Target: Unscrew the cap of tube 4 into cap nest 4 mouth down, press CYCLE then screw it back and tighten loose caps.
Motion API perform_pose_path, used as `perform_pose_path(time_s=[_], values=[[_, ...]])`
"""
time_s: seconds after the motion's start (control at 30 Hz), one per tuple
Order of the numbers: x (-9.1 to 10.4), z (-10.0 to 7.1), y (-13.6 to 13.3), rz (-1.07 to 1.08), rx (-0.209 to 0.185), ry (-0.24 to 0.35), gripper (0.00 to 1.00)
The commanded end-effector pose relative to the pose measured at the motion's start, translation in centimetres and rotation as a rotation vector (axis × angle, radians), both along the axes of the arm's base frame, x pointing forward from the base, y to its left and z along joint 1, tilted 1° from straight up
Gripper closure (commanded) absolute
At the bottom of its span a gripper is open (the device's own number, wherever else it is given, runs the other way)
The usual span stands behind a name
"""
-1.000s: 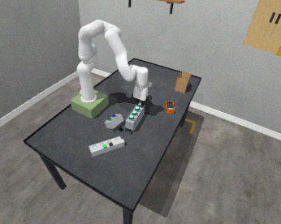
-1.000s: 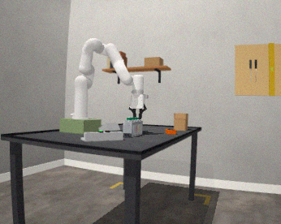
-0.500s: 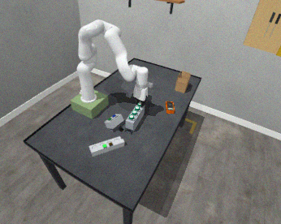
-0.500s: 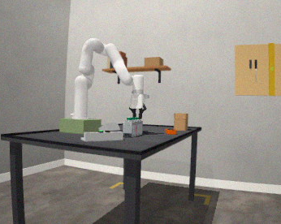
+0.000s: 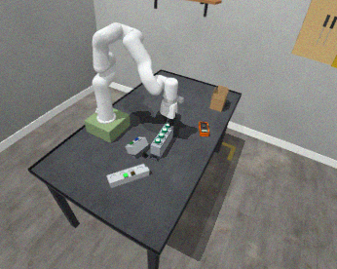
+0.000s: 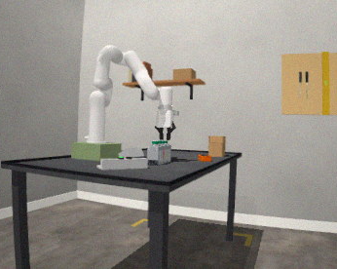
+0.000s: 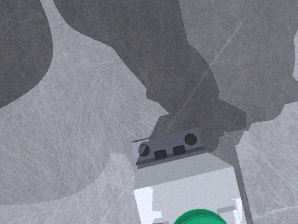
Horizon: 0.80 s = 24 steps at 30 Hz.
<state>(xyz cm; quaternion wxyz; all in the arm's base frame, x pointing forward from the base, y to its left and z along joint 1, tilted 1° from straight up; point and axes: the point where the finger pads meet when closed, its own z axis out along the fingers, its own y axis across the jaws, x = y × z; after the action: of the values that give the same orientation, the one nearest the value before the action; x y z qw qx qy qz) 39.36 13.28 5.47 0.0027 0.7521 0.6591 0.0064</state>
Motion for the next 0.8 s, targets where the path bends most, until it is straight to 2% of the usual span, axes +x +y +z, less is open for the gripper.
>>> perform_pose_path(time_s=[0.0,0.2,0.37,0.5,0.57,0.7,0.77], values=[[0.1,1.2,0.0,0.0,0.002,-0.003,0.54],[0.1,3.0,0.0,0.0,0.002,-0.003,0.54],[0.1,3.1,0.0,0.0,0.002,-0.003,0.54],[0.4,3.1,-3.2,0.297,-0.002,-0.005,0.54],[0.4,3.1,-3.2,0.297,-0.002,-0.005,0.54],[0.7,3.0,-5.2,0.486,-0.005,-0.006,0.54],[0.7,3.0,-5.2,0.489,-0.005,-0.006,0.54]])
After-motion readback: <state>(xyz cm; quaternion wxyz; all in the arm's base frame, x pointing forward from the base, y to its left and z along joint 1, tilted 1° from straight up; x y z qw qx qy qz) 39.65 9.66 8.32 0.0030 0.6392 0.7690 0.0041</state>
